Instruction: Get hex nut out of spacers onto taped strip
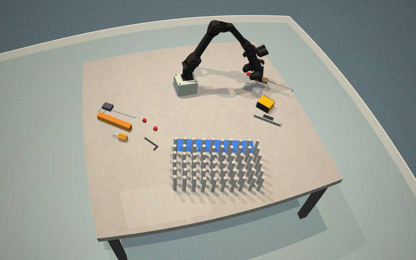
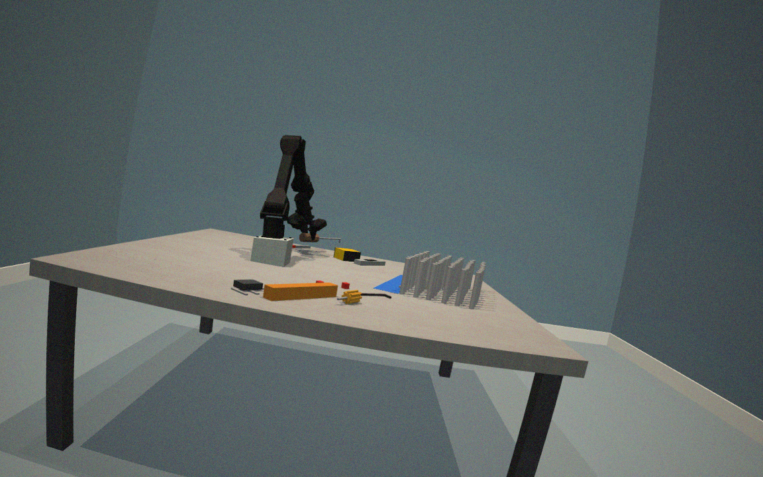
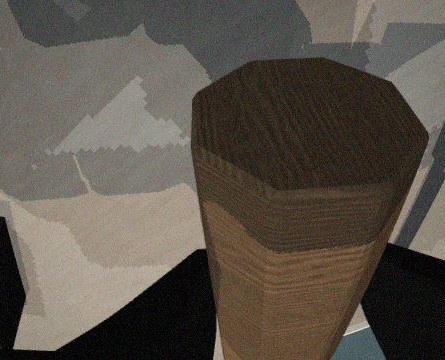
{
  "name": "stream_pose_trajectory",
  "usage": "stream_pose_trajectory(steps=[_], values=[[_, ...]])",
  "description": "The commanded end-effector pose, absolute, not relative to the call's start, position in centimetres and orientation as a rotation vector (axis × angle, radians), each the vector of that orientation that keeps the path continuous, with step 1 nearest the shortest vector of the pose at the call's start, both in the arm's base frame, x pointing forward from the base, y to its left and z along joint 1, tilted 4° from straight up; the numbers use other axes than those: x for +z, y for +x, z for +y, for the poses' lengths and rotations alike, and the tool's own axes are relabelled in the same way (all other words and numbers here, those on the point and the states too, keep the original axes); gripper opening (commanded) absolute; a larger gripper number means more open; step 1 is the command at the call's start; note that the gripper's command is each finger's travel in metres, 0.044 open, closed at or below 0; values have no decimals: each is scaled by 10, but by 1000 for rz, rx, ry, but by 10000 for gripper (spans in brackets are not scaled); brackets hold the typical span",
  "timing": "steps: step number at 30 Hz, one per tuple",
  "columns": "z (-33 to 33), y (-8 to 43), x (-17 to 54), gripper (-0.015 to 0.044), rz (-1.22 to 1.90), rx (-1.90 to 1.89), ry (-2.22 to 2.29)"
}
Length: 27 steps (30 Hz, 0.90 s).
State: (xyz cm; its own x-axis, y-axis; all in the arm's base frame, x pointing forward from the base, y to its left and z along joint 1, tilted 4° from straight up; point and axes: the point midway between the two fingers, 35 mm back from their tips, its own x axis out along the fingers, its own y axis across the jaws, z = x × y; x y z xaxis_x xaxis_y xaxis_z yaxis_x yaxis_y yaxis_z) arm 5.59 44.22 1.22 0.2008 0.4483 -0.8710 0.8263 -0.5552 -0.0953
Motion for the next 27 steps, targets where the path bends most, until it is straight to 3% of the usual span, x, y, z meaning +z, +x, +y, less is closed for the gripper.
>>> stream_pose_trajectory(steps=[1, 27], values=[[440, 56, 2, 0, 1173, -1306, 2088], [434, 53, -27, 0, 1172, -1306, 2087]])
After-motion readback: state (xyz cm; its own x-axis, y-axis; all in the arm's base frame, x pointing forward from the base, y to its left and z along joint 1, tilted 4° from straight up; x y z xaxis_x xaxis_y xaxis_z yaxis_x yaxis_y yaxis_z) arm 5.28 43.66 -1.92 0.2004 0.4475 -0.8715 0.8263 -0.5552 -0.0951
